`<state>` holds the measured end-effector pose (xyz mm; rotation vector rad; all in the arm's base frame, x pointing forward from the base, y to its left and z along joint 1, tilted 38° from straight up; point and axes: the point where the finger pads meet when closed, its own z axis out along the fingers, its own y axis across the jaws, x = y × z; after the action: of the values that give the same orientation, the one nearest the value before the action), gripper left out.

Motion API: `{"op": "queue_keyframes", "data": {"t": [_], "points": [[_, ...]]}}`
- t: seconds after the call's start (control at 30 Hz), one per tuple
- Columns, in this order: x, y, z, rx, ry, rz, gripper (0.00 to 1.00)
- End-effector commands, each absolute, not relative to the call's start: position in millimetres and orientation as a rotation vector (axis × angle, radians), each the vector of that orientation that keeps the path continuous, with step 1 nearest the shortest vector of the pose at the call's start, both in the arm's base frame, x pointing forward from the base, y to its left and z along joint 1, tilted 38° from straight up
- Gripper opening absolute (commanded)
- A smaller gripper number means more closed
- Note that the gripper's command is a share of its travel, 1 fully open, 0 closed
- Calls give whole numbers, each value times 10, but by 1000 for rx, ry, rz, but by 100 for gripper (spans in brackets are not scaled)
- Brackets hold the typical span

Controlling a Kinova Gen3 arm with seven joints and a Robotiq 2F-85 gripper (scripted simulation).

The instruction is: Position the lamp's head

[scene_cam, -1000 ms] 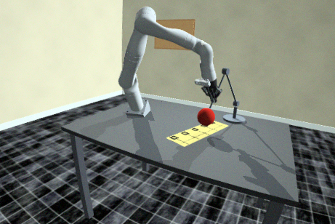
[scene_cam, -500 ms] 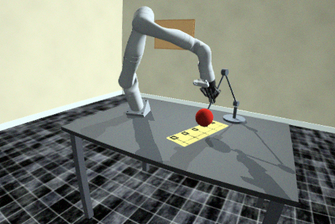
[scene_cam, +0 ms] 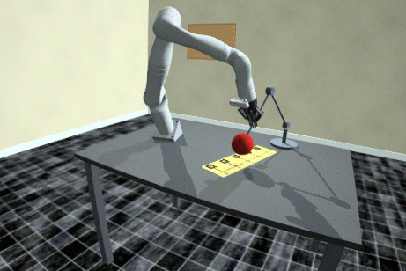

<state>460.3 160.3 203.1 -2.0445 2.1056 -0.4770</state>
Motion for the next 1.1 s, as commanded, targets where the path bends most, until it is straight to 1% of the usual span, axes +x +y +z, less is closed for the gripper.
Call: {"op": "queue_keyframes", "data": {"t": [0.0, 0.23, 0.87, 0.9, 1.07], "points": [[4614, 1481, 2113, -2026, 2114, -488, 0], [4592, 1329, 2170, -2028, 2113, -488, 0], [4604, 1284, 2204, -2028, 2113, -488, 0], [4603, 1288, 2201, -2028, 2113, -487, 100], [4596, 1305, 2189, -2032, 2111, -484, 100]]}}
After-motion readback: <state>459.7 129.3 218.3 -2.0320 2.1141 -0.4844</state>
